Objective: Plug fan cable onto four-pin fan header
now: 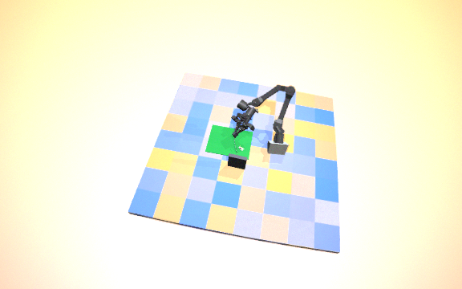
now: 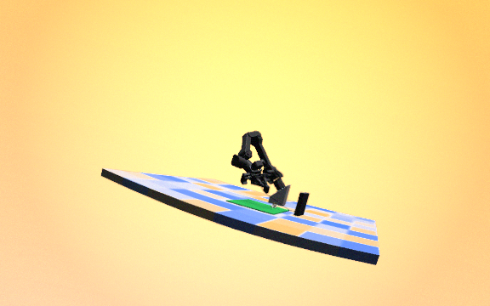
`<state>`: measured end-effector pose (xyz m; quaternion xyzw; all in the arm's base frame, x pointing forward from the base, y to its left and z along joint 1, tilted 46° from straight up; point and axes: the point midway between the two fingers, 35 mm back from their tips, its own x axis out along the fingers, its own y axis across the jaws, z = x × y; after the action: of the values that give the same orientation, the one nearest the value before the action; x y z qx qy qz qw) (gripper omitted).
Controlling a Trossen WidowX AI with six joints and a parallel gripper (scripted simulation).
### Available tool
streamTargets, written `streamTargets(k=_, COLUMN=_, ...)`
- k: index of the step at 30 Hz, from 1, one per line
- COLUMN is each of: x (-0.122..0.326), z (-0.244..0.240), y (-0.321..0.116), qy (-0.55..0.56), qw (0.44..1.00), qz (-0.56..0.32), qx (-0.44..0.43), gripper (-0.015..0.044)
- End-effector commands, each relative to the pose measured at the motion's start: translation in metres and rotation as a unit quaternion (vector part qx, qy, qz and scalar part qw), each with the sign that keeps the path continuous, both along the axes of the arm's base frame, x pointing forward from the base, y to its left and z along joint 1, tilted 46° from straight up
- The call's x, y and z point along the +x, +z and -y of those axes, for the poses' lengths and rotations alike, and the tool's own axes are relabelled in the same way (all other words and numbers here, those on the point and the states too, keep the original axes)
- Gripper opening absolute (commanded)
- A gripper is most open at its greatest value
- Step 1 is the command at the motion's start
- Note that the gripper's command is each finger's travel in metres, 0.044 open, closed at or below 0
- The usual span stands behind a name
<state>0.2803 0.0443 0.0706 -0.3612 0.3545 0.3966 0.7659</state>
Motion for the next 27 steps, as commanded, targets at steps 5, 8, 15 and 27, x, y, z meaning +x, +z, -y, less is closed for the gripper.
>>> streamTargets(k=5, x=-0.001, z=0.002, y=0.007, qy=0.03, qw=0.998, qz=0.057, qx=0.025, gripper=0.0)
streamTargets(k=8, x=-0.002, z=0.003, y=0.01, qy=0.041, qw=0.995, qz=0.08, qx=0.033, gripper=0.0)
streamTargets(k=15, x=-0.004, z=0.006, y=0.018, qy=0.066, qw=0.988, qz=0.135, qx=0.045, gripper=0.0)
streamTargets(k=27, x=-0.008, z=0.005, y=0.023, qy=0.08, qw=0.982, qz=0.165, qx=0.049, gripper=0.0)
